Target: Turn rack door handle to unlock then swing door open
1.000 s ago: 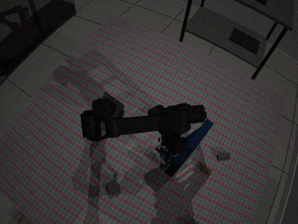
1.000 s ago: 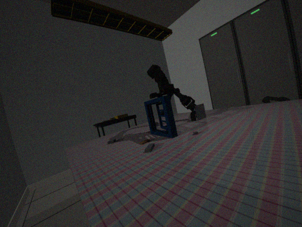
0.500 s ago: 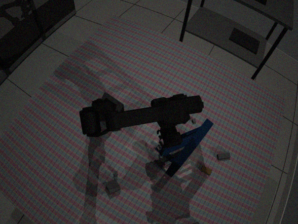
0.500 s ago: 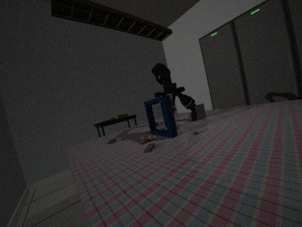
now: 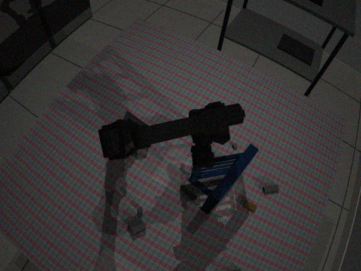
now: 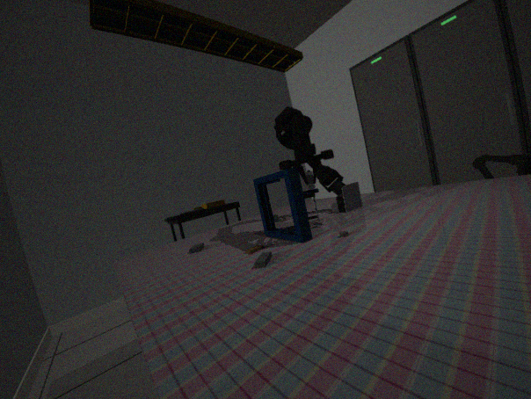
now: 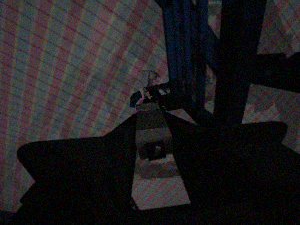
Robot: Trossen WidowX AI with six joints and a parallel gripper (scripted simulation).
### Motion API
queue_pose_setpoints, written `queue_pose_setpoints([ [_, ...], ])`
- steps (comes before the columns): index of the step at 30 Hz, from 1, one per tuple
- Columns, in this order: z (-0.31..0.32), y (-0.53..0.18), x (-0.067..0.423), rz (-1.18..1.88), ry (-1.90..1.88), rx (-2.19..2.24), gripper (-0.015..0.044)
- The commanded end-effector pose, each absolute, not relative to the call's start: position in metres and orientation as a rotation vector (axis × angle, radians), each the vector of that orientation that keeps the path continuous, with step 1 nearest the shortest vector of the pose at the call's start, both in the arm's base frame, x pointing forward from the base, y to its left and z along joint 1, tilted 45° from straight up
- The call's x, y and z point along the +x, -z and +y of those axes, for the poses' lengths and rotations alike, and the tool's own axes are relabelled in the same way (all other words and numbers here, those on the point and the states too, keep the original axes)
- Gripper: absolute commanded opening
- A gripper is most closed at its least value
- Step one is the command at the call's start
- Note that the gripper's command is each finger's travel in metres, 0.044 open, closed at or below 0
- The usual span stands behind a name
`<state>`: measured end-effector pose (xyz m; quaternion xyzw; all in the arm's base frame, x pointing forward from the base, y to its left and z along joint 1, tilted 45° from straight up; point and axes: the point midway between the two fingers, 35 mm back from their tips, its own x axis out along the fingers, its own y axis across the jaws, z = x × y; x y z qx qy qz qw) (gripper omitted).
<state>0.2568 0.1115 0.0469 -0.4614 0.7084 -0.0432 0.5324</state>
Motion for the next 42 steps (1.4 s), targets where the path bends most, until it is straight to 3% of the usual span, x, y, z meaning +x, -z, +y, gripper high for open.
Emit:
queue_pose_setpoints([
  [1,0.115,-0.042,0.255,1.669,0.168,-1.045,0.0014],
  [42,0.186,0.026,0.248,1.442,0.688,-0.507,0.0014],
])
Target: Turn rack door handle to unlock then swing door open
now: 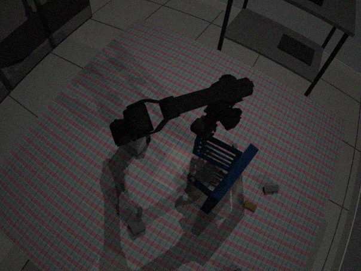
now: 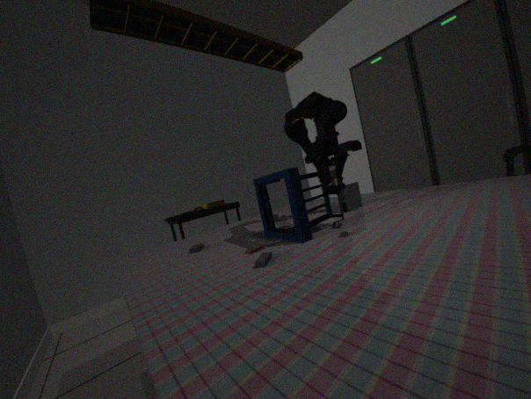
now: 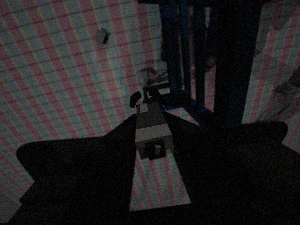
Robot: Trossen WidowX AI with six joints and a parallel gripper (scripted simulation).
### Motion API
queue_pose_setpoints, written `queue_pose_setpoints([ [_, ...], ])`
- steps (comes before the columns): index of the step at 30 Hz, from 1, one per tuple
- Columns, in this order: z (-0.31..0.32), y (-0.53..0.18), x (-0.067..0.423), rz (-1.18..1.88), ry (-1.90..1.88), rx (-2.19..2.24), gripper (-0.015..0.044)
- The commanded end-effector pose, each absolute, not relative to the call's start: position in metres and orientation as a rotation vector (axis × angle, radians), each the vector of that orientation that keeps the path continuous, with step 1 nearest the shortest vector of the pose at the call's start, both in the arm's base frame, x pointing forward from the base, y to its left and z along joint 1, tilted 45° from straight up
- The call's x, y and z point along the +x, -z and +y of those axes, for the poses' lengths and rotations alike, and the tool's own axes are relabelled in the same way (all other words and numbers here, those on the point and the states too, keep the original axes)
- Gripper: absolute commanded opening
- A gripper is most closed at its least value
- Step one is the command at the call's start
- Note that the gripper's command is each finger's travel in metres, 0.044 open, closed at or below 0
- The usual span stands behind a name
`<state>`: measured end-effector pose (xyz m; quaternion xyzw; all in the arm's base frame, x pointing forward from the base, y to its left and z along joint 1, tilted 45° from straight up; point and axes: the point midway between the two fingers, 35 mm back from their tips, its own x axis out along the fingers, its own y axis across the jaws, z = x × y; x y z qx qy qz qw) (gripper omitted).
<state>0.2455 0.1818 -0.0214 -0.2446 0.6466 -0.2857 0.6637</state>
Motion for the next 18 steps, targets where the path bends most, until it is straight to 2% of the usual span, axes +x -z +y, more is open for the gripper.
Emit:
queue_pose_setpoints([
  [1,0.187,0.028,0.249,1.434,0.7,-0.493,0.0014],
  [18,0.201,0.04,0.255,1.375,0.792,-0.384,0.0014],
])
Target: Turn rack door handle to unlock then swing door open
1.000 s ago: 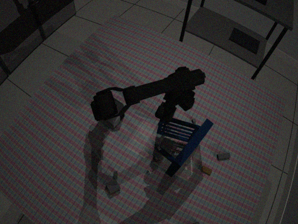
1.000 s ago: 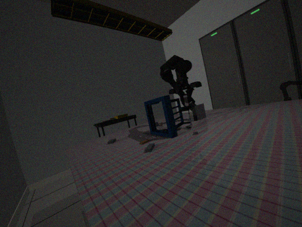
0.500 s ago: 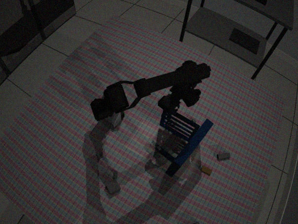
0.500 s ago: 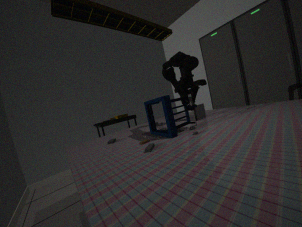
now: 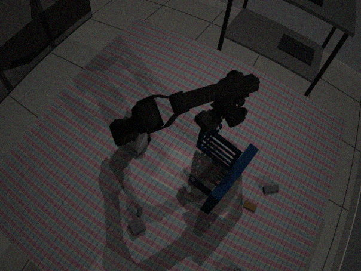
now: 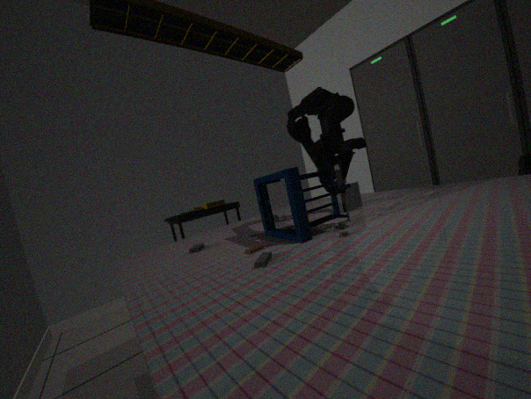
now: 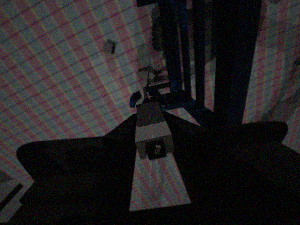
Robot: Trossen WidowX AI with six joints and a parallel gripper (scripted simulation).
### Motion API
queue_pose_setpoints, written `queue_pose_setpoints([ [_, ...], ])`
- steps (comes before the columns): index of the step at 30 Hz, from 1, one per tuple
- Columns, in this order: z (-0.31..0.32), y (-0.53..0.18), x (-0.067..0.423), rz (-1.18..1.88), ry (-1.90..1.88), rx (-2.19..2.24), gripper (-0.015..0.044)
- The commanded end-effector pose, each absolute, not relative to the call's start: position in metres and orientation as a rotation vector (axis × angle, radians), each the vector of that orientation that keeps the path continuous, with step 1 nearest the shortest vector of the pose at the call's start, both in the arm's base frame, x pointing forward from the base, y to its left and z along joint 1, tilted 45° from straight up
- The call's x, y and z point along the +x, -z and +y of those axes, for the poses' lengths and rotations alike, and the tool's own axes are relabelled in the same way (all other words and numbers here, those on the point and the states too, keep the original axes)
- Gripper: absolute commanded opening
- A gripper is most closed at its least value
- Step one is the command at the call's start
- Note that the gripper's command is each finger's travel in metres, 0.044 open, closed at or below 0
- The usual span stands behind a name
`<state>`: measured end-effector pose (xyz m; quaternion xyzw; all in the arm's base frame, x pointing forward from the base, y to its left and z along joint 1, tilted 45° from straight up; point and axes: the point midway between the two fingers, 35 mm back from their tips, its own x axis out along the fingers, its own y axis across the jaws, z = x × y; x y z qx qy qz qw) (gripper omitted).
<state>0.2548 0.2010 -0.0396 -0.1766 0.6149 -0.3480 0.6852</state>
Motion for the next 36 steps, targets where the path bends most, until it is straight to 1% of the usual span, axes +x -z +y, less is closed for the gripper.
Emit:
queue_pose_setpoints([
  [1,0.201,0.04,0.255,1.375,0.792,-0.384,0.0014],
  [5,0.201,0.04,0.255,1.375,0.792,-0.384,0.0014],
  [15,0.201,0.04,0.255,1.375,0.792,-0.384,0.0276],
  [16,0.201,0.04,0.255,1.375,0.792,-0.384,0.0286],
  [36,0.221,0.02,0.256,1.376,0.743,-0.402,0.0286],
])
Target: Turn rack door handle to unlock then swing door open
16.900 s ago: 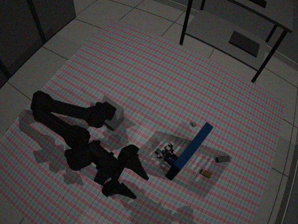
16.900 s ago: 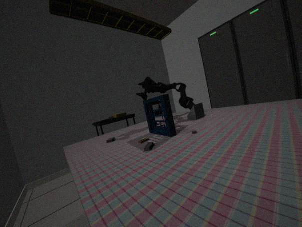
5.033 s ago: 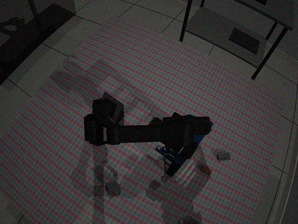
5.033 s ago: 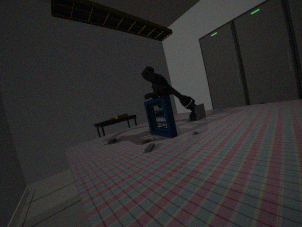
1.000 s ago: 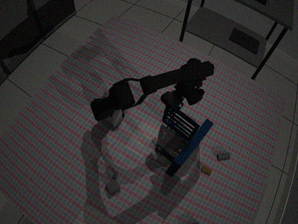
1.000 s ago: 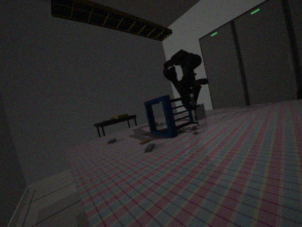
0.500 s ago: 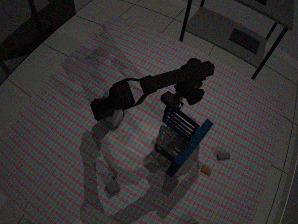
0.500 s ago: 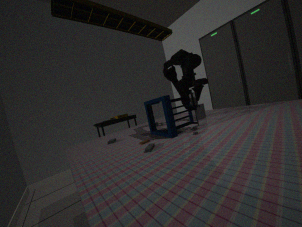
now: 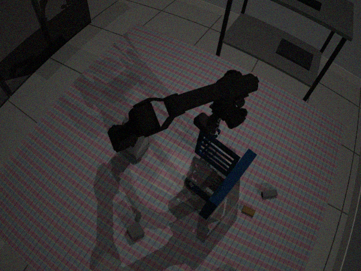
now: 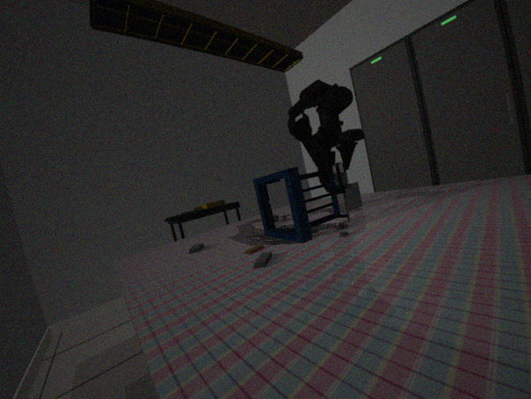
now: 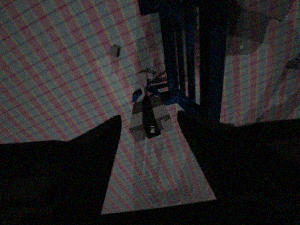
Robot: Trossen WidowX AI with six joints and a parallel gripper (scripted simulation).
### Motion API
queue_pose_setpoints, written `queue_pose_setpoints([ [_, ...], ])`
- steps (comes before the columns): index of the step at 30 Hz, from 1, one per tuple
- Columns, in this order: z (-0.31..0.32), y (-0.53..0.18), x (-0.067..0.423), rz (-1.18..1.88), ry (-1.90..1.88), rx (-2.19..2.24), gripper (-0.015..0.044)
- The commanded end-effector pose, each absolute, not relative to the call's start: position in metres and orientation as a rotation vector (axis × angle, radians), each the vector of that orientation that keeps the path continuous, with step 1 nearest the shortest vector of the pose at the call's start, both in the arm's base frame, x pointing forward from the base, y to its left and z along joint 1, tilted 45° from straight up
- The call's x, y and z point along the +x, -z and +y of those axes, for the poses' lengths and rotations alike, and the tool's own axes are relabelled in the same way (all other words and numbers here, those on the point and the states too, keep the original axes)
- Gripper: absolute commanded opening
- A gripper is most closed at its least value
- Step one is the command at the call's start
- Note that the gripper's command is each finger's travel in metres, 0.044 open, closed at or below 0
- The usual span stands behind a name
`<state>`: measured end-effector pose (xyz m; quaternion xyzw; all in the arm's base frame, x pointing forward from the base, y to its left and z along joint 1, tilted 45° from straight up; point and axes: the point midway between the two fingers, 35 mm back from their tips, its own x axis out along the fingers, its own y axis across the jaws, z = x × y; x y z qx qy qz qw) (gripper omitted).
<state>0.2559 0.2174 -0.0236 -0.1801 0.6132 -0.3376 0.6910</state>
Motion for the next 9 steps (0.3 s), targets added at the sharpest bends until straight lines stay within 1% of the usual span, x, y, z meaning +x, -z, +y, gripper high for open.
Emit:
queue_pose_setpoints([
  [1,0.2225,0.0191,0.2558,1.376,0.741,-0.403,0.0286],
  [9,0.231,0.01,0.2553,1.376,0.72,-0.41,0.0286],
])
